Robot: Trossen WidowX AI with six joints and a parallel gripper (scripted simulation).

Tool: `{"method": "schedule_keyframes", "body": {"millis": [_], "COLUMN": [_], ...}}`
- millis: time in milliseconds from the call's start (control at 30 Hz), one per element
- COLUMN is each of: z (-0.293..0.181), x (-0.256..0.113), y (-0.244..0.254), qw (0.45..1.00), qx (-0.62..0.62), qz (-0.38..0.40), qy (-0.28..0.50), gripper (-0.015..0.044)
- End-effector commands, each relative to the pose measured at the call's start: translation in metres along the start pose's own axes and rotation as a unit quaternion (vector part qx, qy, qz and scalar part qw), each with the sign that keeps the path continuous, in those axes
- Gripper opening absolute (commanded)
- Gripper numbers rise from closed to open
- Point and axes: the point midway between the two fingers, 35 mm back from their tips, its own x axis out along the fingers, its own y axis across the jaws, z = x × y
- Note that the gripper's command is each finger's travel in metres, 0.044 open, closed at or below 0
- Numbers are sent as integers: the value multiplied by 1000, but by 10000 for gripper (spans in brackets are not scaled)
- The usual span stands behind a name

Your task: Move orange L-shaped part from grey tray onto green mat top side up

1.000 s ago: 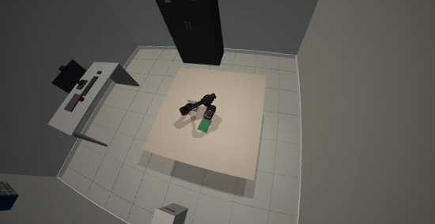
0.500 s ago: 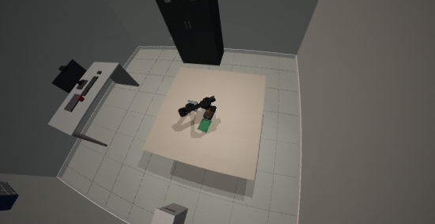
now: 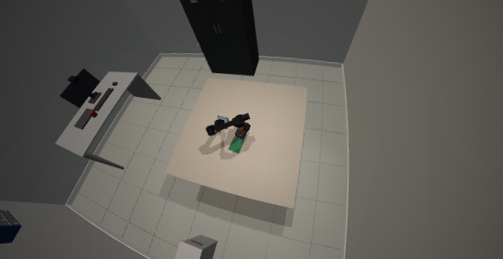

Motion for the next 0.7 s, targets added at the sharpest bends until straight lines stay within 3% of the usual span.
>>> {"method": "schedule_keyframes", "body": {"millis": [0,667], "z": [-1,-2], "x": [7,36], "y": [0,1], "qw": [1000,1000], "qx": [-2,-2], "qz": [-1,-1], "qy": [1,2], "gripper": [280,280]}}
